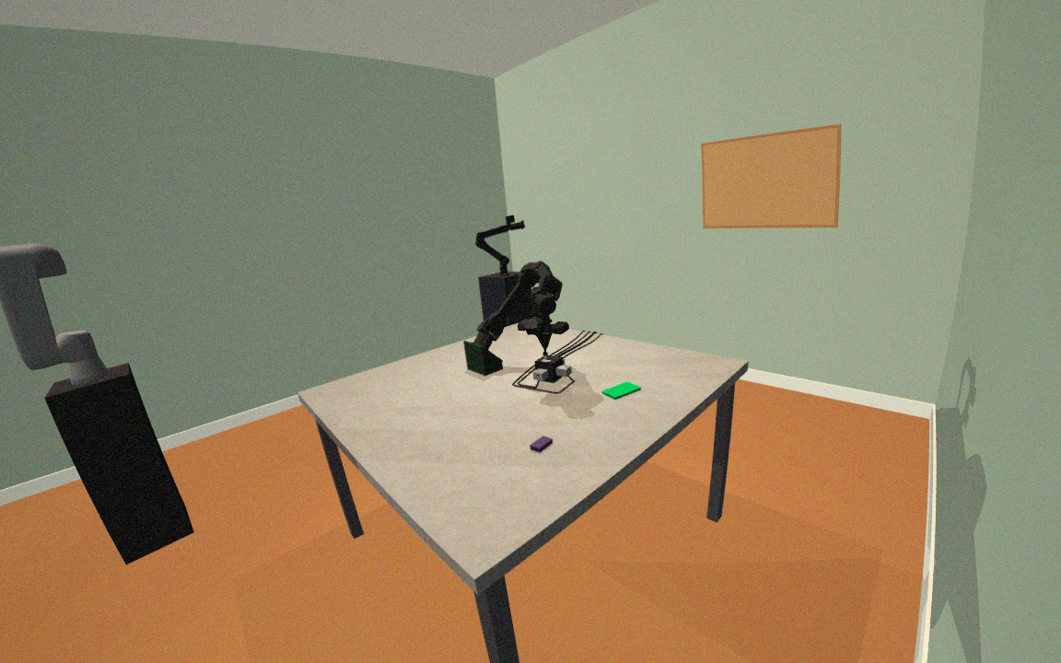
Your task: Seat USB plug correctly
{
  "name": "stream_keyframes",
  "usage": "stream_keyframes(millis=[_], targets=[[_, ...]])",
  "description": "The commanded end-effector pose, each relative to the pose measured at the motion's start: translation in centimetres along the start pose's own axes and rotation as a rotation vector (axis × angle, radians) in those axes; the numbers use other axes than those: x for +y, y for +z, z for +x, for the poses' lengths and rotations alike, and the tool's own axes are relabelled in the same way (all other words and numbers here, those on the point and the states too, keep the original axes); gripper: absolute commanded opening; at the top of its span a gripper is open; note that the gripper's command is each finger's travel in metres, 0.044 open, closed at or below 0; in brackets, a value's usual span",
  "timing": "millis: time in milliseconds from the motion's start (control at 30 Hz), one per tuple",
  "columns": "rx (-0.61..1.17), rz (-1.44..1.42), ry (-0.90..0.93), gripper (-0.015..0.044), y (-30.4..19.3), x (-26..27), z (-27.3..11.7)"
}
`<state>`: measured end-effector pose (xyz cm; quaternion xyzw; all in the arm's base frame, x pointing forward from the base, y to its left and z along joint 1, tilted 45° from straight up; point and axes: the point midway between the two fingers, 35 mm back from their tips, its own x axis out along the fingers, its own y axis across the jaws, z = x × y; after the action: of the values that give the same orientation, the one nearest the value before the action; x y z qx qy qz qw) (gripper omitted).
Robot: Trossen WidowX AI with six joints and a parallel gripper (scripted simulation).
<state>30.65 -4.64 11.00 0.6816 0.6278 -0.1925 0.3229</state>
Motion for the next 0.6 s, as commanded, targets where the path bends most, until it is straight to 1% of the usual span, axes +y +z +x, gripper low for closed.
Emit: stream_keyframes(millis=[0,567], targets=[[0.008,0.000,0.001,0.0000,-0.09,-0.02,0.07],[0.021,0.000,0.001,0.0000,-0.19,-0.03,0.28]])
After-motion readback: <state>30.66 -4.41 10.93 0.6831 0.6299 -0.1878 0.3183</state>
